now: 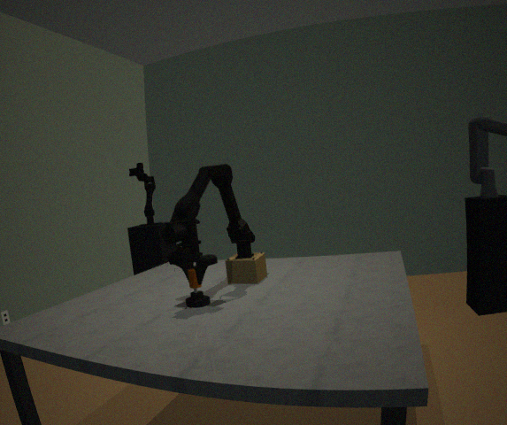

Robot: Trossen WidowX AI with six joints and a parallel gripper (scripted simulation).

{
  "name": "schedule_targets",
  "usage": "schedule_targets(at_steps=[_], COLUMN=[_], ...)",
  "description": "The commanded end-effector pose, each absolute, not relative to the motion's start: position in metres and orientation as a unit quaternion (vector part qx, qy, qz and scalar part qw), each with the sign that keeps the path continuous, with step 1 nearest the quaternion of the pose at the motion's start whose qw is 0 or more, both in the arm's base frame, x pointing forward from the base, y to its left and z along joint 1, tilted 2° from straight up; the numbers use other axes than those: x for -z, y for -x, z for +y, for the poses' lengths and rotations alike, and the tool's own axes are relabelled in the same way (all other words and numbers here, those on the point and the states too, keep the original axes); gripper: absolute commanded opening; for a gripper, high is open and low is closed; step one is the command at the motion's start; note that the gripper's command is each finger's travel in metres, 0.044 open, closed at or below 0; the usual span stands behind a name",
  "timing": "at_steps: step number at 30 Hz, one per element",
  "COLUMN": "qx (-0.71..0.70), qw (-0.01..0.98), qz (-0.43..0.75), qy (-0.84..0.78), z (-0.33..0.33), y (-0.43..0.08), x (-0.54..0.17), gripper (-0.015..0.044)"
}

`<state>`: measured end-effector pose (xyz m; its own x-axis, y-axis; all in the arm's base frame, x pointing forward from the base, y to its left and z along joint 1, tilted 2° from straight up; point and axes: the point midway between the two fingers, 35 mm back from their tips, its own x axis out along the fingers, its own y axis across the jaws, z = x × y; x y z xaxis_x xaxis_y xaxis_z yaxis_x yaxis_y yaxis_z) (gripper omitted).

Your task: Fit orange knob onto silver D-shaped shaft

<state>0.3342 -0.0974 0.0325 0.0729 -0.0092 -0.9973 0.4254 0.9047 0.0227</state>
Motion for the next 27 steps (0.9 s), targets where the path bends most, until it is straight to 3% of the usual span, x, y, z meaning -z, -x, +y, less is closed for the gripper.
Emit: schedule_targets(at_steps=[1, 27], qx=[0.14, 0.14], qw=[0.719, 0.719], qz=[0.665, 0.665], qy=[-0.146, -0.146], z=[-0.0968, -0.0968], y=[-0.3339, -0.3346], x=[-0.033, -0.0291], gripper=[0.0, 0.0])
